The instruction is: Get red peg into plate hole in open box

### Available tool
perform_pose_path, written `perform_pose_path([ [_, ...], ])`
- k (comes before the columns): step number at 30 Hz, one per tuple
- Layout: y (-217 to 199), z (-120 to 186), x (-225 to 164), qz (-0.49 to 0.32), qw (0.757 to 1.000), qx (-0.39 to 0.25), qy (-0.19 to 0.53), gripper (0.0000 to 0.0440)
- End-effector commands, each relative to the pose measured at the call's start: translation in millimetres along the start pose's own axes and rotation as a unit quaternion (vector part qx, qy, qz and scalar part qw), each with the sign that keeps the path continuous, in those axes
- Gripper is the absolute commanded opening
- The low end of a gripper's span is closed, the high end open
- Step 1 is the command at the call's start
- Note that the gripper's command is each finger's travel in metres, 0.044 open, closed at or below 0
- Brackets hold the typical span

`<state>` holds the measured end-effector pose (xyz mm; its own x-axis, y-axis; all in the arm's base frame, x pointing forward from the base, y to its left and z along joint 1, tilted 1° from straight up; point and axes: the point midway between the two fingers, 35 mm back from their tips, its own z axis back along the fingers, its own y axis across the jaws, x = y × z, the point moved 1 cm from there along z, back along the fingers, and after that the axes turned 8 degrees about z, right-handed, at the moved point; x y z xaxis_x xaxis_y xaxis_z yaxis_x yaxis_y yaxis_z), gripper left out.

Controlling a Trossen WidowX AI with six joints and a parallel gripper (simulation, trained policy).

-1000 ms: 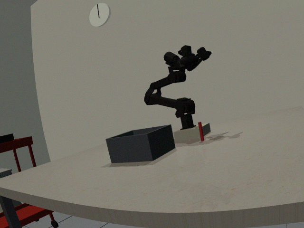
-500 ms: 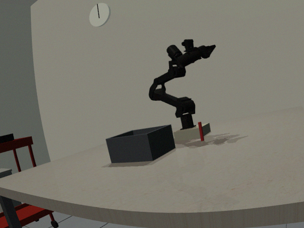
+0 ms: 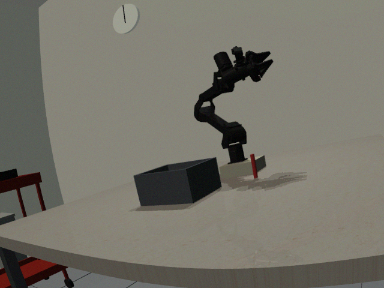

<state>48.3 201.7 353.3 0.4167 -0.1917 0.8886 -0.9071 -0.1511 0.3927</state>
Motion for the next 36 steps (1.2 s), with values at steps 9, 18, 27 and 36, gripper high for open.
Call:
perform_pose_path([
  [9,-62.4,7.6,-0.6,-0.087,0.981,-0.173,-0.003,0.044],
  [18,-106.9,27.7,-12.7,-0.157,0.939,-0.306,0.006,0.044],
  [27,-140.1,55.7,-33.4,-0.229,0.874,-0.427,0.027,0.044],
  [36,-158.9,85.4,-60.7,-0.305,0.79,-0.529,0.061,0.044],
])
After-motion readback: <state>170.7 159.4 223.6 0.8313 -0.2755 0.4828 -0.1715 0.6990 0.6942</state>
